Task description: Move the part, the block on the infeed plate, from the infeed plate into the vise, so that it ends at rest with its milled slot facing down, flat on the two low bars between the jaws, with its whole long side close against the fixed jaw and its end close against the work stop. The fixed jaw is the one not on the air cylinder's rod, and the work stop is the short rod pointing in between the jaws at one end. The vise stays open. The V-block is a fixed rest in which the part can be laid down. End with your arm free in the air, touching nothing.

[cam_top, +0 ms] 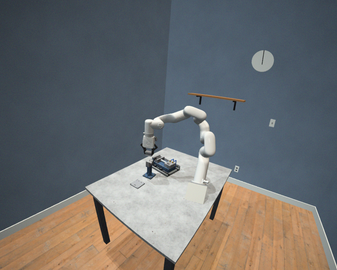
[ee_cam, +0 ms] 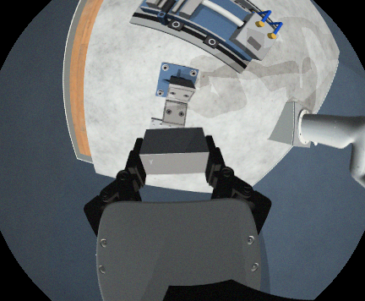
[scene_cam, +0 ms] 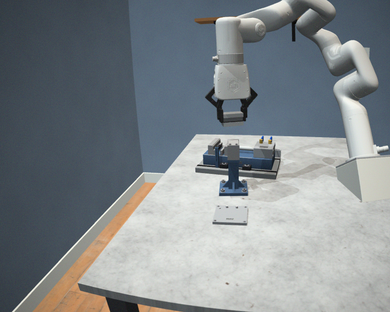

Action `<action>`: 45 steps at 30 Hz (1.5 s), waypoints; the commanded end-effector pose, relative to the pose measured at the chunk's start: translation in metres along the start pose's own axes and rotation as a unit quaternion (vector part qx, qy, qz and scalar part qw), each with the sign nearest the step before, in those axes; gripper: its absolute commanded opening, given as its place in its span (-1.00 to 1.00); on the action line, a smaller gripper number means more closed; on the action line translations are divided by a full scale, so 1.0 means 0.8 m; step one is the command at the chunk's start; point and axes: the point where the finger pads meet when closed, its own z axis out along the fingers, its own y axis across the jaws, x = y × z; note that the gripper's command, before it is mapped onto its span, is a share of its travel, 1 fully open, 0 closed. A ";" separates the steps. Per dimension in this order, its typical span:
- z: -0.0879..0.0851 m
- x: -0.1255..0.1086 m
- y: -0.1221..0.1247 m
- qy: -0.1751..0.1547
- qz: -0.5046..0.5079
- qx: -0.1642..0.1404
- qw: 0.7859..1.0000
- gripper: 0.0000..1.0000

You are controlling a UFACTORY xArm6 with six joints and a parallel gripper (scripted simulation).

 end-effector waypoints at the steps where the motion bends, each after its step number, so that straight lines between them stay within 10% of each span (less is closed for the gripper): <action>1: -0.002 0.002 0.000 0.000 0.023 0.002 1.000 -1.00; 45: -0.001 0.013 0.005 0.000 0.118 0.002 0.993 -1.00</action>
